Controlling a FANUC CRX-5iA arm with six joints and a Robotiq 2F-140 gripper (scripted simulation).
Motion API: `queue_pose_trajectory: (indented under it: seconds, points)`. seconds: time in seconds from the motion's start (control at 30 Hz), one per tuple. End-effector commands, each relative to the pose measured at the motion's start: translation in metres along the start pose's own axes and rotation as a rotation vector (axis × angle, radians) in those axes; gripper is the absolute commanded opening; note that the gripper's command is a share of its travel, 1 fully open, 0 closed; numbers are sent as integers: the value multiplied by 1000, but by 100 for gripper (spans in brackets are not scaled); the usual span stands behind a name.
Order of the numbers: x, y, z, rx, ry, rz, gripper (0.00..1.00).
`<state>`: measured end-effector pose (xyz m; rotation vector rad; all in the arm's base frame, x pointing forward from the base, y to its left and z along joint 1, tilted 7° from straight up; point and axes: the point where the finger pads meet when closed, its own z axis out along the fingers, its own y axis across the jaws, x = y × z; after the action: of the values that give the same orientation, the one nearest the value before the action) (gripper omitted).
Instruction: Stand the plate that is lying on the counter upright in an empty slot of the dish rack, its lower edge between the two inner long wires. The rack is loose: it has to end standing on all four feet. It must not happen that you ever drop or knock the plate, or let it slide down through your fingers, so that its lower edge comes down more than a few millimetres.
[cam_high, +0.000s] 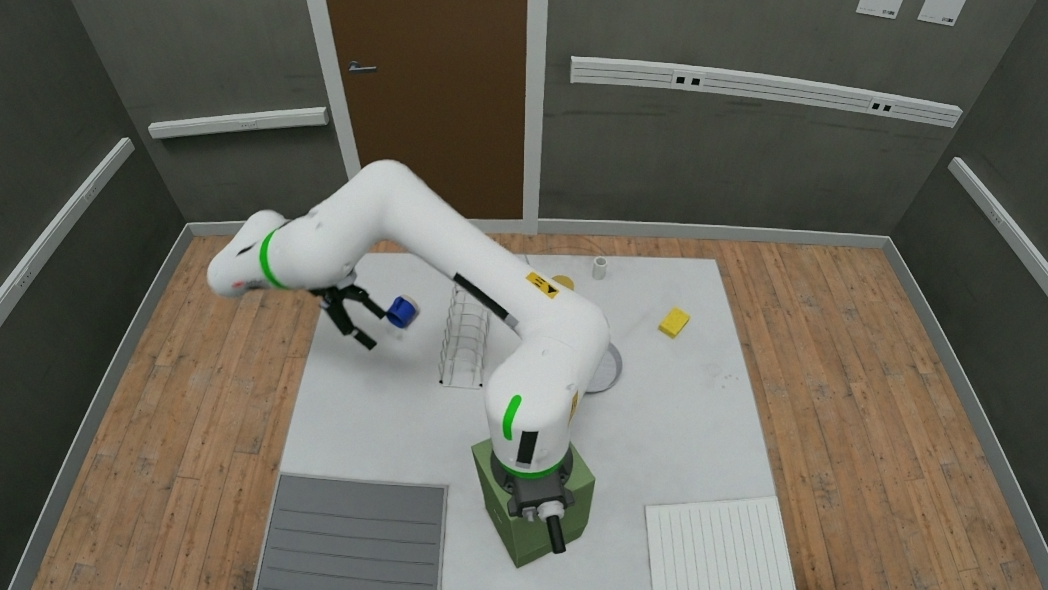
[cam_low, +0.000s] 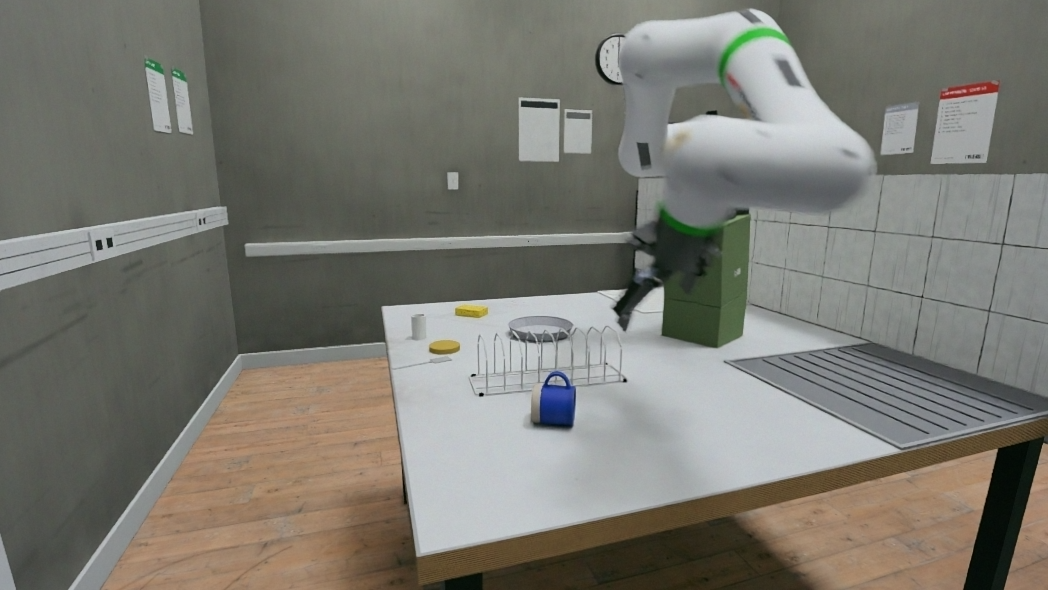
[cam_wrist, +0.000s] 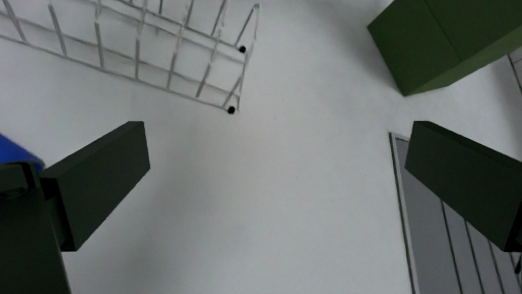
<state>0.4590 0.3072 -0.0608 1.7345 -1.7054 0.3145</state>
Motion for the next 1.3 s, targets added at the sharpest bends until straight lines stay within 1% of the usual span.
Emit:
queue_pose_trajectory:
  seconds: [0.0, 0.2, 0.27, 0.3, 0.4, 0.57, 0.77, 0.83, 0.87, 0.9, 1.1, 1.27]
  points:
    - [65, -25, 7, -16, -134, -27, 100]
    - [140, -37, 28, -33, -261, -33, 100]
    - [140, -37, 28, -33, -261, -33, 100]
    - [176, -39, 41, -33, -318, -32, 100]
    - [207, -37, 54, -27, -374, -28, 100]
    - [264, -28, 82, -6, -467, -15, 100]
    - [327, -5, 121, 37, -565, 12, 100]
    - [327, -5, 121, 37, -565, 12, 100]
    - [353, 9, 140, 63, -604, 28, 100]
    - [362, 15, 147, 73, -618, 35, 100]
    - [402, 51, 186, 140, -684, 78, 100]
    - [427, 86, 219, 204, -722, 123, 100]
